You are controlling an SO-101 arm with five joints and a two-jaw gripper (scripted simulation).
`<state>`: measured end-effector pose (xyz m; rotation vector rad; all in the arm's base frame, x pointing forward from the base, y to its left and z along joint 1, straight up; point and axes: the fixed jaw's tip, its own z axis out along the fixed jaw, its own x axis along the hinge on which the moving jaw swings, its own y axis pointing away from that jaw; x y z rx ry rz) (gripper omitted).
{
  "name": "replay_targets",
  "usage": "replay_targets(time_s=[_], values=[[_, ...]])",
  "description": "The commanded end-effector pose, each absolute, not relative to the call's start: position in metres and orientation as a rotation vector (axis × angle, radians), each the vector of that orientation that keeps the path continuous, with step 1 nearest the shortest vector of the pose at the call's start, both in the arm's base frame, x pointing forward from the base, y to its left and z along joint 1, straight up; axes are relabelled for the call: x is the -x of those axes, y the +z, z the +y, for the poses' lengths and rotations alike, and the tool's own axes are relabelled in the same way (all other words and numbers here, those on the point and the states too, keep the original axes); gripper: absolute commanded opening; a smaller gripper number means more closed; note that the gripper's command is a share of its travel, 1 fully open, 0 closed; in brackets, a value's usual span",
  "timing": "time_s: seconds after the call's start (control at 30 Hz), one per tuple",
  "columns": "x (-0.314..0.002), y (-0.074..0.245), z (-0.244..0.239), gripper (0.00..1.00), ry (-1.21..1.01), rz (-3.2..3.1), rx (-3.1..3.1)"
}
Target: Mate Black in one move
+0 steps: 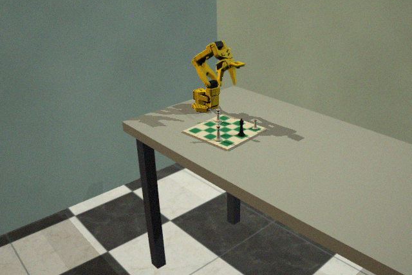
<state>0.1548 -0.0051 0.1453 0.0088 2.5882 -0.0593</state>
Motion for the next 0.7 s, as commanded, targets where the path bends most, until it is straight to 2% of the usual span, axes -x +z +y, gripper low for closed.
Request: replay_targets(time_s=[0.0, 0.67], values=[[-0.1512, 0.1426, -0.0069, 0.40, -0.054, 2.603, -0.055], [-0.1508, 0.1426, -0.0075, 0.40, -0.052, 2.603, -0.073]])
